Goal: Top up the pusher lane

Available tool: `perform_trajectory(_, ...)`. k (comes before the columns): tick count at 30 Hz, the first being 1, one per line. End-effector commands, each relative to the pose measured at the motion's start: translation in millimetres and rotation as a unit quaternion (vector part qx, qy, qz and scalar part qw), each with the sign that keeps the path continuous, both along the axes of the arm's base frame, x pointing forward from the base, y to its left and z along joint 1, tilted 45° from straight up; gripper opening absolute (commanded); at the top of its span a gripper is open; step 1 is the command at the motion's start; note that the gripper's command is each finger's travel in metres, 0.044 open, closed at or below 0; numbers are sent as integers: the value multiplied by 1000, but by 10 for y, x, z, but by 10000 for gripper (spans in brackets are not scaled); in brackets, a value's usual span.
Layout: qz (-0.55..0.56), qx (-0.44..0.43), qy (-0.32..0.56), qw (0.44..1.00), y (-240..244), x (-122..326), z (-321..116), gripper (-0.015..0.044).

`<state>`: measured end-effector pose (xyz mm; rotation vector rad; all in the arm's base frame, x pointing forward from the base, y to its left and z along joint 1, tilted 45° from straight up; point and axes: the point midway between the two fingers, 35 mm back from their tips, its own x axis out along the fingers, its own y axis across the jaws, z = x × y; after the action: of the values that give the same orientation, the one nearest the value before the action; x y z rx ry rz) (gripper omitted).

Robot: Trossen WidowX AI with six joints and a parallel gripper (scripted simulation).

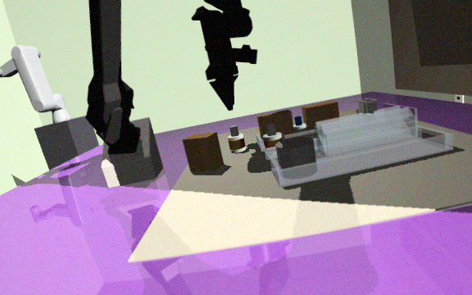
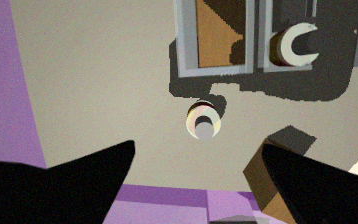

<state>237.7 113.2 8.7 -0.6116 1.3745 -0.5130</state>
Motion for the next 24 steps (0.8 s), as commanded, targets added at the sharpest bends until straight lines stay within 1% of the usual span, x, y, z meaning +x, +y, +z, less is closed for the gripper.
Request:
perform_trajectory(1,-1,-17,4,1000,-58,-47,20,440)
perform_trajectory(3,-1,-17,4,1000,-84,-42,5,440)
perform_trajectory(7,-1,-18,4,1000,-305,-17,-230,440)
perform_trajectory(24,-1,-18,3,1000,-460,26,-384,440)
